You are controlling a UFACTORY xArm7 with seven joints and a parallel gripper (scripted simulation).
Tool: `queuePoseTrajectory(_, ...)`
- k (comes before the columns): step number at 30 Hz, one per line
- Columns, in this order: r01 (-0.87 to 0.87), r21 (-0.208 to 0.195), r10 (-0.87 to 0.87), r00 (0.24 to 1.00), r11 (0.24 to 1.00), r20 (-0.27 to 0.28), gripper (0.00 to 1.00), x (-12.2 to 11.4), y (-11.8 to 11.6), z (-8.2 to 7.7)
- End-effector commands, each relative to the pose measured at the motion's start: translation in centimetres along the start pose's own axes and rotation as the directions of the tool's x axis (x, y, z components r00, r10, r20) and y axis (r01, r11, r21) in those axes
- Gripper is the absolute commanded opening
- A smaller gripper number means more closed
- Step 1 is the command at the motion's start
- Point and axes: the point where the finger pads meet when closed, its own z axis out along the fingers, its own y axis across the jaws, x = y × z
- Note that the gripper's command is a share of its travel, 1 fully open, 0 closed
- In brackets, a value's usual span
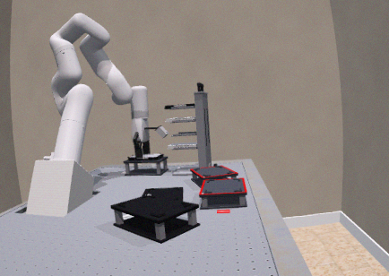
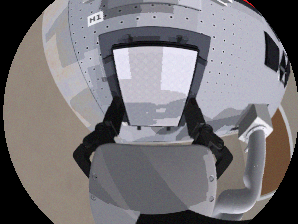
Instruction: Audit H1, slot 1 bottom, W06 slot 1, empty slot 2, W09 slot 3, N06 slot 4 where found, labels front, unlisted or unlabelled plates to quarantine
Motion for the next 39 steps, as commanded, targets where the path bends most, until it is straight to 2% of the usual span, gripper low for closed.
queuePoseTrajectory(1,0.000,0.003,0.000,1.000,1.000,-0.001,1.00,0.06,-0.12,0.17)
queuePoseTrajectory(24,0.000,0.003,0.000,1.000,1.000,-0.002,1.00,0.06,-0.13,0.36)
queuePoseTrajectory(25,0.000,0.003,0.000,1.000,1.000,-0.001,0.00,0.06,-0.12,0.31)
queuePoseTrajectory(39,0.000,0.003,0.000,1.000,1.000,-0.001,0.00,0.05,-0.12,0.31)
